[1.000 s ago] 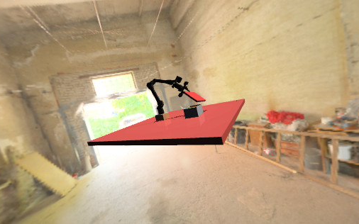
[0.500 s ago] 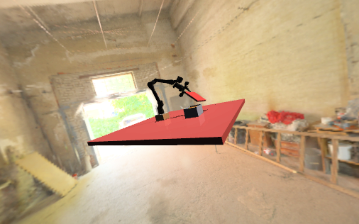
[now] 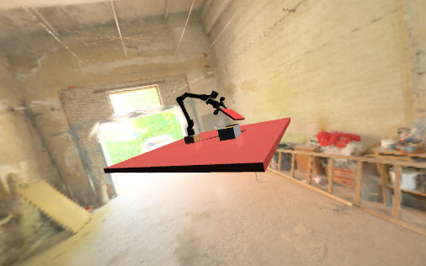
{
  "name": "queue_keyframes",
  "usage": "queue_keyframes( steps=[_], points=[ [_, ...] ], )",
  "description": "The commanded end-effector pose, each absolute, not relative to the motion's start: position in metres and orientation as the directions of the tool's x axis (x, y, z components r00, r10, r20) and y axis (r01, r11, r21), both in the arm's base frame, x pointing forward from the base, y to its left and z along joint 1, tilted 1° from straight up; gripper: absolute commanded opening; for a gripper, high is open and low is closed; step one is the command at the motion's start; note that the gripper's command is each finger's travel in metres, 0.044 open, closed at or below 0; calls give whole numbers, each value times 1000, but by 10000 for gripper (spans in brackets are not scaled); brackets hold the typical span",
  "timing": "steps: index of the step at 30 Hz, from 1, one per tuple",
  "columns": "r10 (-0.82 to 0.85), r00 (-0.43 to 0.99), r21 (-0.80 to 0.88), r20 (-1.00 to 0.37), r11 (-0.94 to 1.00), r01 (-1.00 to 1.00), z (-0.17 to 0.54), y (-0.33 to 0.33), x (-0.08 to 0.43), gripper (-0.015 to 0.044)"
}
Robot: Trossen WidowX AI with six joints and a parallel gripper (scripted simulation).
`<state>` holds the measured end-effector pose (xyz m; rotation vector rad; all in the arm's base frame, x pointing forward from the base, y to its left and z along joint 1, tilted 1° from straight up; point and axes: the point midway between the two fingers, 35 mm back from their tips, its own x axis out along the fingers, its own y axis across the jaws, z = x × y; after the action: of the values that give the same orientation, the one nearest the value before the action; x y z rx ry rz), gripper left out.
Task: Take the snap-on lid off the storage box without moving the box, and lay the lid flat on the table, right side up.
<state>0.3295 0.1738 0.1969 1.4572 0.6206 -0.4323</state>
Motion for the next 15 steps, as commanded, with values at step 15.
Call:
queue_keyframes(
  steps=[15],
  points=[
    [98,780,786,-618,71,614,202,209,323,0]
  ],
)
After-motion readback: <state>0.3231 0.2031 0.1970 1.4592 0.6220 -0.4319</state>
